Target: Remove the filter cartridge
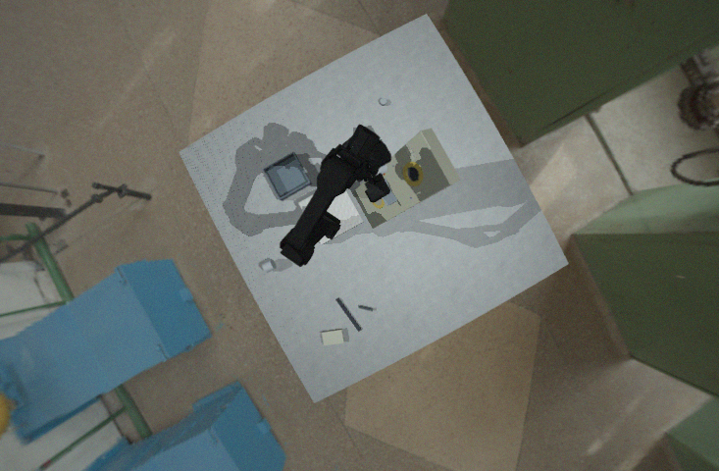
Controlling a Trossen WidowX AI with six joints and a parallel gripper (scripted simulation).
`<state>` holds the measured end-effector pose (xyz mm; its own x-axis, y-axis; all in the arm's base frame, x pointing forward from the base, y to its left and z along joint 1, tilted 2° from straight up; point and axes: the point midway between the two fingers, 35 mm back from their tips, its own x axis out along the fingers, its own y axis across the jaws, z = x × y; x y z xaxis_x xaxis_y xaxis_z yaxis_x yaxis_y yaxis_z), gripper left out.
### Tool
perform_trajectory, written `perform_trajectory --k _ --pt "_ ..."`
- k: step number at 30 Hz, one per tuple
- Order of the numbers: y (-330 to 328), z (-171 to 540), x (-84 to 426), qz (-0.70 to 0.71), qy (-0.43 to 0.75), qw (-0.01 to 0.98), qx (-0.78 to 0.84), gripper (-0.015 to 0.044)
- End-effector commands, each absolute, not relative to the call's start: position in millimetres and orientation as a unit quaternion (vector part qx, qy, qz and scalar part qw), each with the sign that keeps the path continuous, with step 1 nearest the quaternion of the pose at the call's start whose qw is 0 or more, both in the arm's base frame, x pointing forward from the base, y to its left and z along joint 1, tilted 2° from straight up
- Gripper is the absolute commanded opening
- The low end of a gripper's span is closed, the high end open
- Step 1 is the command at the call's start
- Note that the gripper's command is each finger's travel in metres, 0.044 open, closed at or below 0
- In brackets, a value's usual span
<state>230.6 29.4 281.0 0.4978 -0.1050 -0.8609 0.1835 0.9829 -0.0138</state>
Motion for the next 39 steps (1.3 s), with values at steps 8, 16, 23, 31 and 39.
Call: perform_trajectory --k 8,16,23,31,39 --pt "48.3 278.3 231.6 -0.067 0.493 0.867 0.031 0.0000" --pt "87.8 271.6 225.8 0.030 0.497 0.867 -0.021 0.0000" --pt "122.8 266.4 215.8 0.119 0.493 0.858 -0.074 0.0000" --pt "160.9 260.6 197.9 0.219 0.481 0.838 -0.134 0.0000" --pt "196.1 255.0 173.3 0.317 0.459 0.808 -0.192 0.0000"
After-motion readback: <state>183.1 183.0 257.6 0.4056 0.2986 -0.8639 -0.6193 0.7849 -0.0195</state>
